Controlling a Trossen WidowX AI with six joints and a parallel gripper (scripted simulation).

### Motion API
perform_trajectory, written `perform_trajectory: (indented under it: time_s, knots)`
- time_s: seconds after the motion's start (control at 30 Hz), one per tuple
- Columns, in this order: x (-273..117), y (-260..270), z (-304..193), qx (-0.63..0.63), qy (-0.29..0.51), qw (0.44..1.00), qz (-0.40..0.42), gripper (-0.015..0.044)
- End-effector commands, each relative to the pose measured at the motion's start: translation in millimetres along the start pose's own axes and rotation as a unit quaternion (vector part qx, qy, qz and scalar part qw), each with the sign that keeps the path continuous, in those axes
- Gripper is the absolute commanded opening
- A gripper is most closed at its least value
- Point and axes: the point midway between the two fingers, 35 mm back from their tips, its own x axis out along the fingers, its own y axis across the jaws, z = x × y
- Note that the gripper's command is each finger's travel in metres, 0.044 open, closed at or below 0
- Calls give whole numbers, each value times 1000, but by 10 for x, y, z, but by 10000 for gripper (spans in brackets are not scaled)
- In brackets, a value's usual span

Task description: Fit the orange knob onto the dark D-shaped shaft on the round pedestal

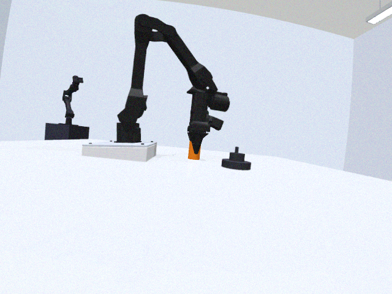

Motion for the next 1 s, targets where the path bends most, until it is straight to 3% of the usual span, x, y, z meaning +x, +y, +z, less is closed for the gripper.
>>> perform_trajectory:
  time_s: [0.0, 0.17, 0.5, 0.73, 0.9, 0.97]
  knots:
    - [81, -8, -16, 3, 1, 1000, -2, 440]
    - [134, -10, -24, 3, 1, 1000, -2, 440]
    - [134, -10, -24, 3, 1, 1000, -2, 177]
    - [134, -10, -24, 3, 1, 1000, -2, 131]
    - [12, 3, 16, 3, 1, 1000, -2, 0]
    - [-90, 13, 44, 3, 1, 1000, -2, 0]
